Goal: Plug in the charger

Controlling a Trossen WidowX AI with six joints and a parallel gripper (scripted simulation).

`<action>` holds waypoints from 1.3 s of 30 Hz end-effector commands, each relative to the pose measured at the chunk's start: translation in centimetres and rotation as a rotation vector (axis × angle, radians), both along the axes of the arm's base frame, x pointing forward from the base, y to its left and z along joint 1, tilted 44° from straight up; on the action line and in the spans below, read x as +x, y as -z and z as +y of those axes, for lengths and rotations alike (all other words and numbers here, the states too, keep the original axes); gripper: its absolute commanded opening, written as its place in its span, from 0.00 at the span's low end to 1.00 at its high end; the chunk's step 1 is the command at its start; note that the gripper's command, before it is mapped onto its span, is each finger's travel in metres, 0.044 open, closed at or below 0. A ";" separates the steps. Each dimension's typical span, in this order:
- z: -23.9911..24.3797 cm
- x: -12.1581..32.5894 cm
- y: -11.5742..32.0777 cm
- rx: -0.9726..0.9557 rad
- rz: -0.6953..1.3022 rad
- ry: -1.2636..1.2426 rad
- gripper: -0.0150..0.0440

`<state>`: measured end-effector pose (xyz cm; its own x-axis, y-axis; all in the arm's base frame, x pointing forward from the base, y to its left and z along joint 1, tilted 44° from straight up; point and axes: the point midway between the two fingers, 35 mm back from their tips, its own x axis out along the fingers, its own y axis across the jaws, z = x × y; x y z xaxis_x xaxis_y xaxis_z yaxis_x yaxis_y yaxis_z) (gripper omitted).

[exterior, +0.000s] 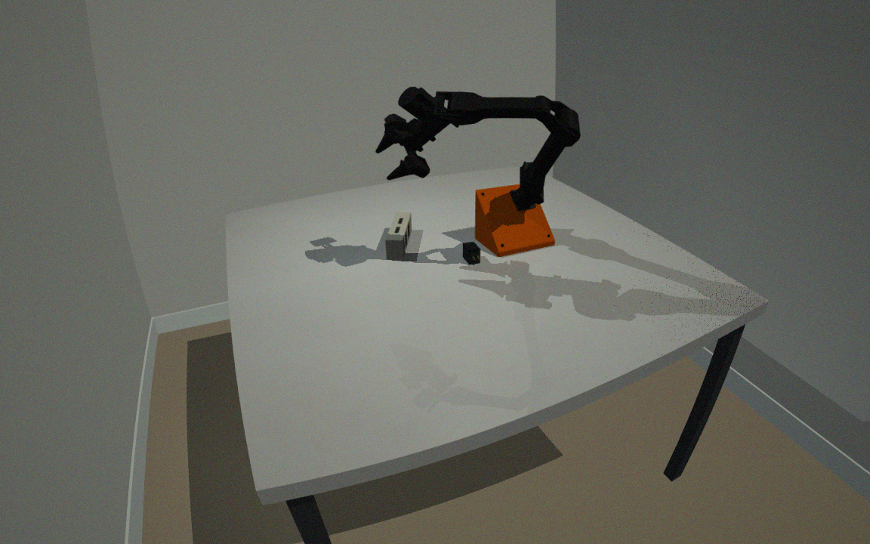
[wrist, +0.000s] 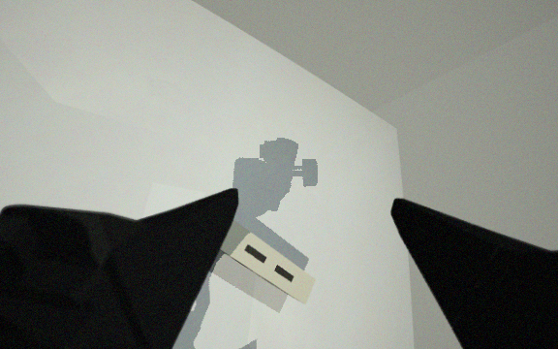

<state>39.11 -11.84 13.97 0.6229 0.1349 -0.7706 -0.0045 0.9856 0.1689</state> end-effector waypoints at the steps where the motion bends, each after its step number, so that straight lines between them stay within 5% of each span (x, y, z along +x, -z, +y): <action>1: 1.5 -0.9 0.7 -0.023 0.017 -0.099 1.00; 39: 14.4 -12.5 7.1 -0.100 0.015 -1.105 1.00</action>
